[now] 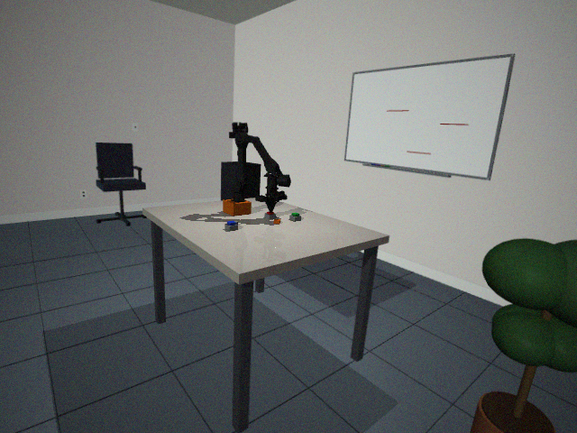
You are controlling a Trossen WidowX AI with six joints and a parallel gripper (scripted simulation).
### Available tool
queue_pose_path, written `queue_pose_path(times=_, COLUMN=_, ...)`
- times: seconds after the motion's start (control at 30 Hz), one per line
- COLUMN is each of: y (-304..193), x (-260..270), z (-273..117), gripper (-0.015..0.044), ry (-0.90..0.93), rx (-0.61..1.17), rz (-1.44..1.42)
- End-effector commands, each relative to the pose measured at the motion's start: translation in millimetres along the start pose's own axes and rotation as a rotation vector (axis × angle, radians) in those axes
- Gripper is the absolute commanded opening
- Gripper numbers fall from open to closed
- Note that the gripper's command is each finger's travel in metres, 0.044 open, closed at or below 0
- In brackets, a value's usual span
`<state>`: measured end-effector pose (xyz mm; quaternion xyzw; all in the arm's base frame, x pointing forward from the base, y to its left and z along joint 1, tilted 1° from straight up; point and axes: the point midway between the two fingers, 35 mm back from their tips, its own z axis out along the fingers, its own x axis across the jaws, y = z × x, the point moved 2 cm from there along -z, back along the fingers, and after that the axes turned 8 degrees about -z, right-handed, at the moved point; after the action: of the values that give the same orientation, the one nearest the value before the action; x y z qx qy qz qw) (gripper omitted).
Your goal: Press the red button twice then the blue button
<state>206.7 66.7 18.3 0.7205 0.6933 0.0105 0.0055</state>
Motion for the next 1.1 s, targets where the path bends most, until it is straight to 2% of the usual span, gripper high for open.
queue_pose_path(times=0.0, y=-3, x=0, z=3, gripper=0.002, ry=0.0, rx=0.014, rz=-0.003)
queue_pose_path(times=0.13, y=-3, x=0, z=3, gripper=0.002, ry=0.0, rx=0.014, rz=-0.003)
queue_pose_path(times=0.27, y=-2, x=0, z=-28, gripper=0.002, ry=0.0, rx=0.013, rz=-0.003)
queue_pose_path(times=0.43, y=-2, x=0, z=-33, gripper=0.002, ry=0.0, rx=0.014, rz=-0.003)
queue_pose_path(times=0.6, y=-1, x=0, z=-90, gripper=0.002, ry=0.0, rx=0.014, rz=-0.003)
queue_pose_path(times=0.8, y=1, x=-3, z=-93, gripper=0.002, ry=0.001, rx=0.014, rz=-0.001)
queue_pose_path(times=1.07, y=46, x=-68, z=-98, gripper=0.002, ry=0.018, rx=0.011, rz=0.057)
